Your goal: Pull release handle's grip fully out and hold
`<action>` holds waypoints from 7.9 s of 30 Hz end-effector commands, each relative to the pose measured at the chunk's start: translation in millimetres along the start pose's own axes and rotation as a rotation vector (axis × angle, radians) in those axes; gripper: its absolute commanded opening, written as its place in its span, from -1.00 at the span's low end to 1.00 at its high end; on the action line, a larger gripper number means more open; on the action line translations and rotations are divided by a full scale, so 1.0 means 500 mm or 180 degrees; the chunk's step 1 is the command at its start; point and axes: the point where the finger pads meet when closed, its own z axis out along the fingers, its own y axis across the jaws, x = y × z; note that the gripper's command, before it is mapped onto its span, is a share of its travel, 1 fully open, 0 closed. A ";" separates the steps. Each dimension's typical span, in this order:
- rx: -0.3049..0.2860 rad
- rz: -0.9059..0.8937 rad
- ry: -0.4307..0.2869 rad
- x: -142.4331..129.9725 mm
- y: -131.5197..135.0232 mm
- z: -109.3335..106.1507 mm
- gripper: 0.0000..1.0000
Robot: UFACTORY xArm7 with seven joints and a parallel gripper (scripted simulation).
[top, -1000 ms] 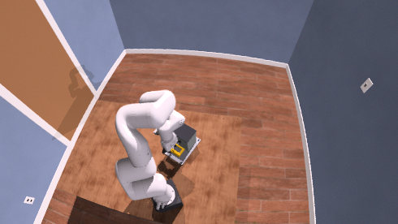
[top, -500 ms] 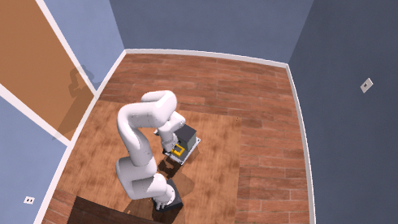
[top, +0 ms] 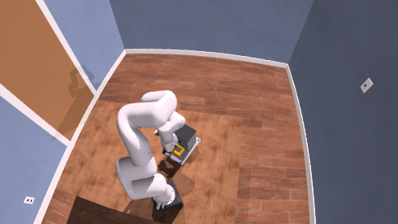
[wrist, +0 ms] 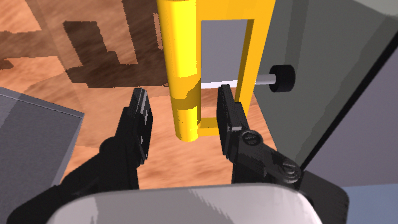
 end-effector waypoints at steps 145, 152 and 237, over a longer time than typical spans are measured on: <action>-0.0006 0.0001 0.0005 0.002 0.004 0.084 -1.00; -0.0006 0.0001 0.0005 0.002 0.004 0.084 -1.00; -0.0006 0.0001 0.0005 0.002 -0.121 0.084 -1.00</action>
